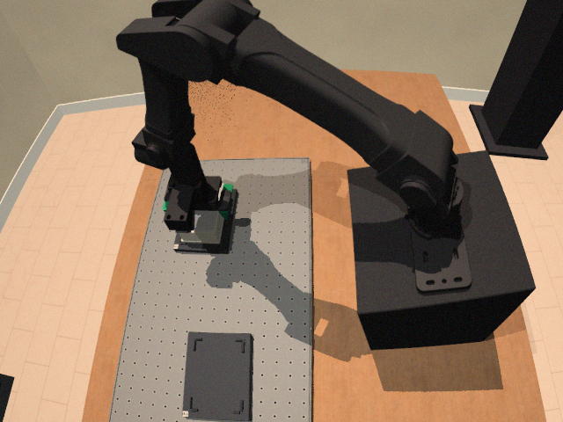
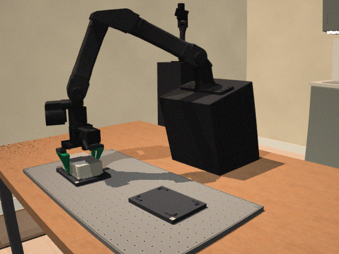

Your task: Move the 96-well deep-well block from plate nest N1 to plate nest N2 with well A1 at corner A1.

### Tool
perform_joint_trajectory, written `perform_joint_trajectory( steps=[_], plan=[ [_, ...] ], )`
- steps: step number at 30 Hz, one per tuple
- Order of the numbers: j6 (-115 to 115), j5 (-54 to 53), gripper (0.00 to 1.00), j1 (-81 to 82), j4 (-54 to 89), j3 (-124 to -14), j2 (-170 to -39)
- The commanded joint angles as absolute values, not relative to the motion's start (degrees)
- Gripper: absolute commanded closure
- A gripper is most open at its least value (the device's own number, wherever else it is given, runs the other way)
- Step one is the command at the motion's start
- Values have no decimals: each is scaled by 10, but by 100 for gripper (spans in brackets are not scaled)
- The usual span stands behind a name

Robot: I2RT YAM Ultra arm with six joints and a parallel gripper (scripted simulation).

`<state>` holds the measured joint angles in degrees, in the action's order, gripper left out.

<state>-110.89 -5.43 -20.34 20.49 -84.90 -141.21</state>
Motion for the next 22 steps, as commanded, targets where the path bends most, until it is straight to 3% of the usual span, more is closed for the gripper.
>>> perform_joint_trajectory(
  steps=[1, 22],
  plan=[
    [-1108, -55, 0, -204, 205, -852, -1407],
    [-1113, -56, 0, -208, 240, -830, -1351]
  ],
)
